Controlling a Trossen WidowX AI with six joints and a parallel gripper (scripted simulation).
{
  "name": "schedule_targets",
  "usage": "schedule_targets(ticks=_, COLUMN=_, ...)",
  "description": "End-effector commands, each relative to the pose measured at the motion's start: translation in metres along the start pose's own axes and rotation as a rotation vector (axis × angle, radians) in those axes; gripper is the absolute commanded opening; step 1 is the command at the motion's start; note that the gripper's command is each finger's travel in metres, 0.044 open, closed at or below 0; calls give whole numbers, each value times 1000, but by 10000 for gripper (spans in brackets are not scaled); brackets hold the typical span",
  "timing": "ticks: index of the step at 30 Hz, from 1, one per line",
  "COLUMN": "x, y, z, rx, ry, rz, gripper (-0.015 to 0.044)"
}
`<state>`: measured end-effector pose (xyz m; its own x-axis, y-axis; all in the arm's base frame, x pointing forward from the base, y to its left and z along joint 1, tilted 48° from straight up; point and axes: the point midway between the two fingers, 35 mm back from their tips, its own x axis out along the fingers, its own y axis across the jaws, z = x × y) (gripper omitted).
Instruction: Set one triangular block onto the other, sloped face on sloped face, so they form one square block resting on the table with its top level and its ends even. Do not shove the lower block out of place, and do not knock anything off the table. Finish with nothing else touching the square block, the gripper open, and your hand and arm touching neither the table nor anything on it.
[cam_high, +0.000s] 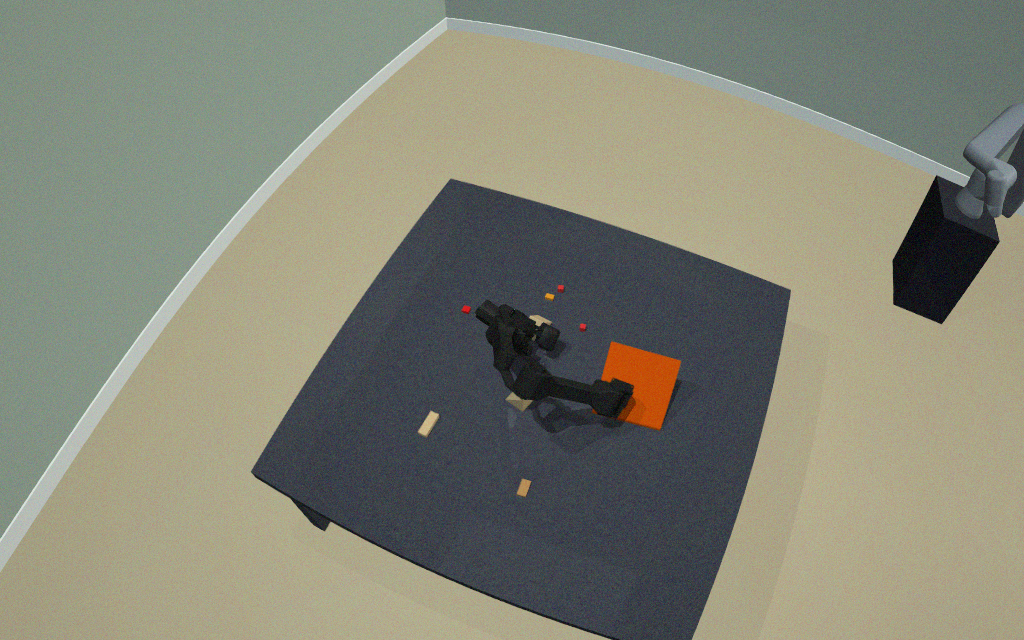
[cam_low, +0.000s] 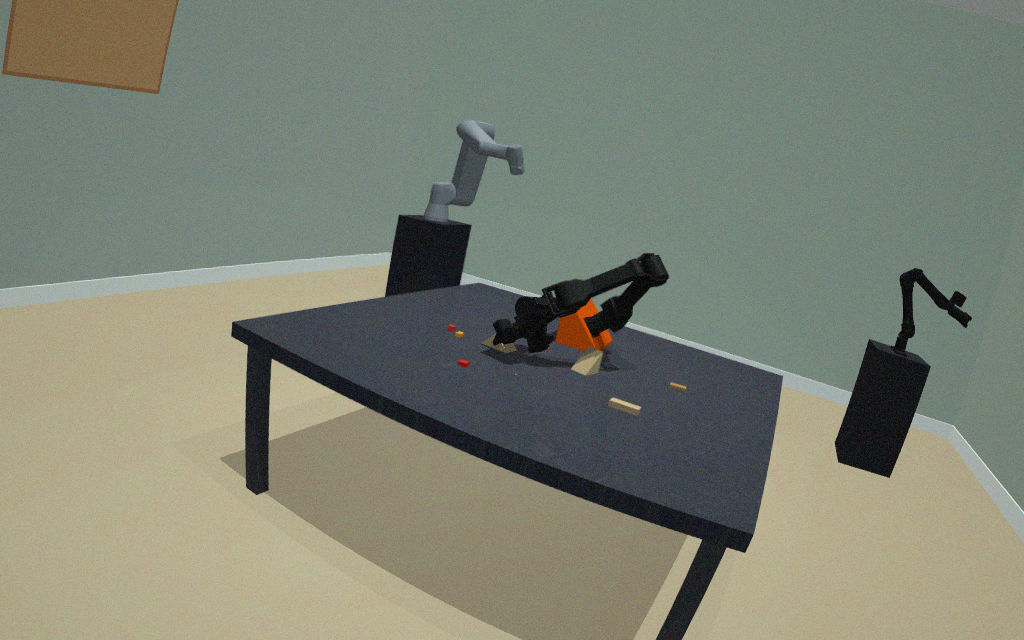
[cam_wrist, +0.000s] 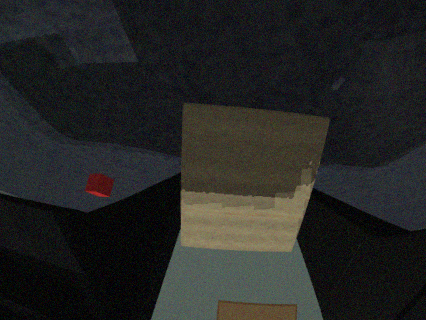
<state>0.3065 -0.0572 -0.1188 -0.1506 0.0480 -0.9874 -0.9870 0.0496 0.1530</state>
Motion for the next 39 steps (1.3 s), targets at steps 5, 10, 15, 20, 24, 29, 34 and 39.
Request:
schedule_targets(ticks=5, x=-29, y=-6, z=-28, rx=4, ry=5, rz=-14, gripper=0)
schedule_targets(ticks=10, x=-46, y=-5, z=-45, rx=4, ry=6, rz=-14, gripper=0)
schedule_targets(ticks=15, x=-64, y=-2, z=-63, rx=4, ry=7, rz=-13, gripper=0)
schedule_targets(ticks=20, x=-69, y=-1, z=-68, rx=4, ry=7, rz=-13, gripper=0)
schedule_targets(ticks=24, x=-69, y=-1, z=-68, rx=4, ry=7, rz=-13, gripper=0)
schedule_targets(ticks=29, x=-66, y=0, z=-66, rx=12, ry=-1, rz=-9, gripper=0)
schedule_targets(ticks=34, x=-65, y=0, z=-66, rx=155, ry=-23, rz=1, gripper=0)
schedule_targets(ticks=39, x=-64, y=0, z=-67, rx=321, ry=-47, rz=15, gripper=0)
